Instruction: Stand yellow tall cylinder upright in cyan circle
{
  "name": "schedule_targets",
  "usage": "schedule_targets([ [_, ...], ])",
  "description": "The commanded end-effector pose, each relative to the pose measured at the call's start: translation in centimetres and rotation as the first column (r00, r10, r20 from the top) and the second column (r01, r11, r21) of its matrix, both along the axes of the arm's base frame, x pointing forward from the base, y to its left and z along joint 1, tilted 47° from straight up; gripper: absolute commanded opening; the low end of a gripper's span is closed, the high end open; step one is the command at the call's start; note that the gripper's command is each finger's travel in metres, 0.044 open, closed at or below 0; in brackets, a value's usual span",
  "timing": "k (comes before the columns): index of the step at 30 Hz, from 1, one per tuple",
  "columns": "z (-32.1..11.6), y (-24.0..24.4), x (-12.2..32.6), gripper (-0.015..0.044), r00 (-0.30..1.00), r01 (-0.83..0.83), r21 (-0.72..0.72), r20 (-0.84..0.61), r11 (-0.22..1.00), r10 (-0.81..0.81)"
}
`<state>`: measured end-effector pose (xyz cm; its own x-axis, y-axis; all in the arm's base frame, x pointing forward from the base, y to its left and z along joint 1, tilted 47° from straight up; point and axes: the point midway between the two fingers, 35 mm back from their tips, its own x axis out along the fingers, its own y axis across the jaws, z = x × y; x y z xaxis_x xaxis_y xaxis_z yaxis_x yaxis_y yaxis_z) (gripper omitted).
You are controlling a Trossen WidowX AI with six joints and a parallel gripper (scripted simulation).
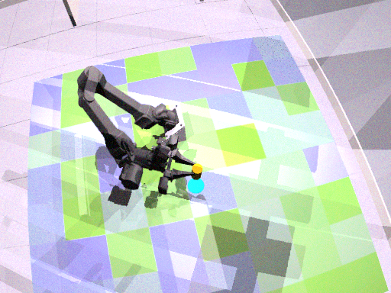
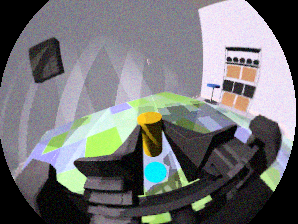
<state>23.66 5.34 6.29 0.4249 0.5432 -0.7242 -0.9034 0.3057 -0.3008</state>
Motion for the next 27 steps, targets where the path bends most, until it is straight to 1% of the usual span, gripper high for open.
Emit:
schedule_targets([
  [1,-0.6,-0.5,0.1,0.0105,1.000,-0.004,0.002,-0.002,1.000,0.004],
  [23,-5.9,-6.1,-0.2,0.0105,1.000,-0.004,0.000,-0.003,1.000,0.004],
  [27,-6.2,-6.4,-0.3,0.0105,1.000,-0.003,0.002,-0.002,1.000,0.003],
])
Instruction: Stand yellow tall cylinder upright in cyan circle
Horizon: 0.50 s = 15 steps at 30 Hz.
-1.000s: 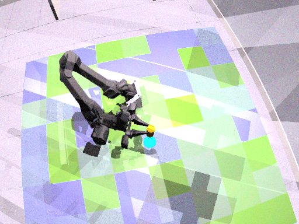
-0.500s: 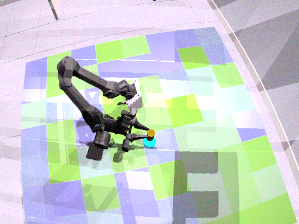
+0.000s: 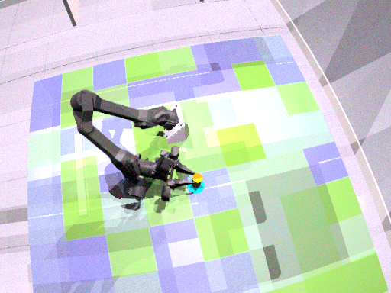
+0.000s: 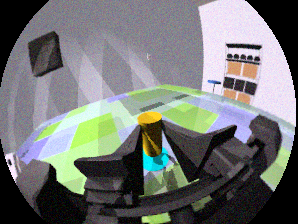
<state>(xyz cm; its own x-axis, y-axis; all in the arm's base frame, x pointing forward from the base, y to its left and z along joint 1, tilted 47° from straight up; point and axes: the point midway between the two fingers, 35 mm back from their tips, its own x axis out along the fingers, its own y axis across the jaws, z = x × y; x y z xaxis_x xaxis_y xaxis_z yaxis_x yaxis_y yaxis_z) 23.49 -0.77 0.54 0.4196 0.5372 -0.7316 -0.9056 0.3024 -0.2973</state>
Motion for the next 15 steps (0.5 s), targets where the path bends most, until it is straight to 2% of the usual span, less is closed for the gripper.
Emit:
schedule_targets([
  [1,-0.6,-0.5,-0.2,0.0105,1.000,-0.002,0.009,0.004,1.000,0.002],
  [15,-1.5,-1.6,-0.2,0.0105,1.000,-0.001,-0.002,0.000,1.000,0.001],
])
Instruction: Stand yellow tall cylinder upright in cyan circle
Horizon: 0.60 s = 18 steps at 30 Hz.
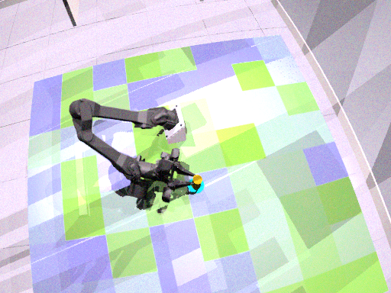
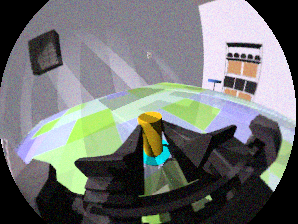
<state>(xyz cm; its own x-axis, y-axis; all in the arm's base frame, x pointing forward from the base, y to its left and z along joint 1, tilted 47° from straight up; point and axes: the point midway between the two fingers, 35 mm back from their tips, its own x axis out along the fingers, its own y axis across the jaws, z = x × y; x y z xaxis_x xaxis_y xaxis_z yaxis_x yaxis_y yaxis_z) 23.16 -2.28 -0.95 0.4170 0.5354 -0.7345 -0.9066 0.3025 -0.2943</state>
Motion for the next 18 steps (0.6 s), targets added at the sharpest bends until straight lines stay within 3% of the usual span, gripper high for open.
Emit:
schedule_targets([
  [1,-0.05,-0.12,0.10,0.0105,1.000,-0.002,0.001,0.004,1.000,0.002],
  [2,-0.05,-0.12,0.10,0.0105,1.000,-0.002,0.001,0.004,1.000,0.002],
  [13,-0.05,-0.12,0.10,0.0394,1.000,-0.002,0.001,0.004,1.000,0.002],
  [18,0.01,-0.06,0.12,0.0400,1.000,-0.002,0.000,0.004,1.000,0.002],
])
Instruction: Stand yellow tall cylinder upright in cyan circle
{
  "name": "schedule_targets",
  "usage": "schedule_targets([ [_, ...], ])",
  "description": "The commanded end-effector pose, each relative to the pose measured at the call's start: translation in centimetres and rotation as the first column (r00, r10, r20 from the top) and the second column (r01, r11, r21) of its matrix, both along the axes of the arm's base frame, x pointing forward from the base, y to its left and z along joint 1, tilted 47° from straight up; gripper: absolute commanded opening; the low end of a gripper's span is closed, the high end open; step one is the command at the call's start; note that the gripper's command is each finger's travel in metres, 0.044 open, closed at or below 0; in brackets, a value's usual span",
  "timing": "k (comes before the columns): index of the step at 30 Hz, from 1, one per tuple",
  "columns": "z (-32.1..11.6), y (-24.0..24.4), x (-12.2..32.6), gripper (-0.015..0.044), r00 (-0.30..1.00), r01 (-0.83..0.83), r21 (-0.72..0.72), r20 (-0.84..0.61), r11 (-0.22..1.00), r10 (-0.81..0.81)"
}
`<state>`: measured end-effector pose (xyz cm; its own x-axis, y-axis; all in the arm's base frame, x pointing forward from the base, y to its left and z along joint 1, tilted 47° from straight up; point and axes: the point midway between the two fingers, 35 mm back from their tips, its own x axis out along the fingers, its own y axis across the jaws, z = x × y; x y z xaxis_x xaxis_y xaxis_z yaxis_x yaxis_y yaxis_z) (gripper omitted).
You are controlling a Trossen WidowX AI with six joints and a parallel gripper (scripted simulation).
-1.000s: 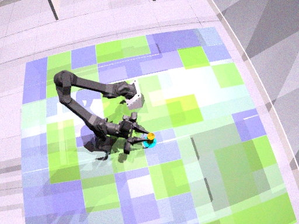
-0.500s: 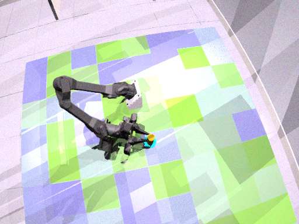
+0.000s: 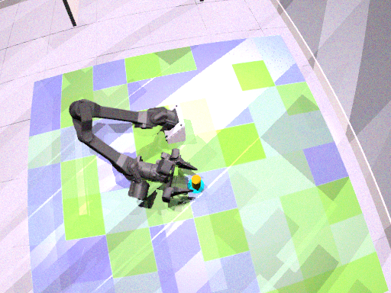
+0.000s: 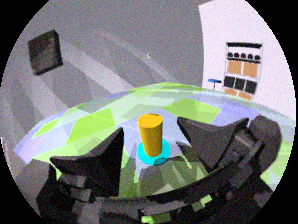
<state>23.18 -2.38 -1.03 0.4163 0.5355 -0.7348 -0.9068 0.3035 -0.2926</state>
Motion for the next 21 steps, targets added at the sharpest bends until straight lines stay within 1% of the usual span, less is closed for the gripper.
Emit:
schedule_targets([
  [1,0.3,0.2,0.2,0.0400,1.000,-0.003,-0.001,0.005,1.000,0.003],
  [16,5.8,6.2,0.4,0.0400,1.000,-0.004,0.013,0.012,1.000,0.004],
  [21,5.9,6.5,0.4,0.0400,1.000,-0.001,0.012,-0.002,1.000,0.001],
])
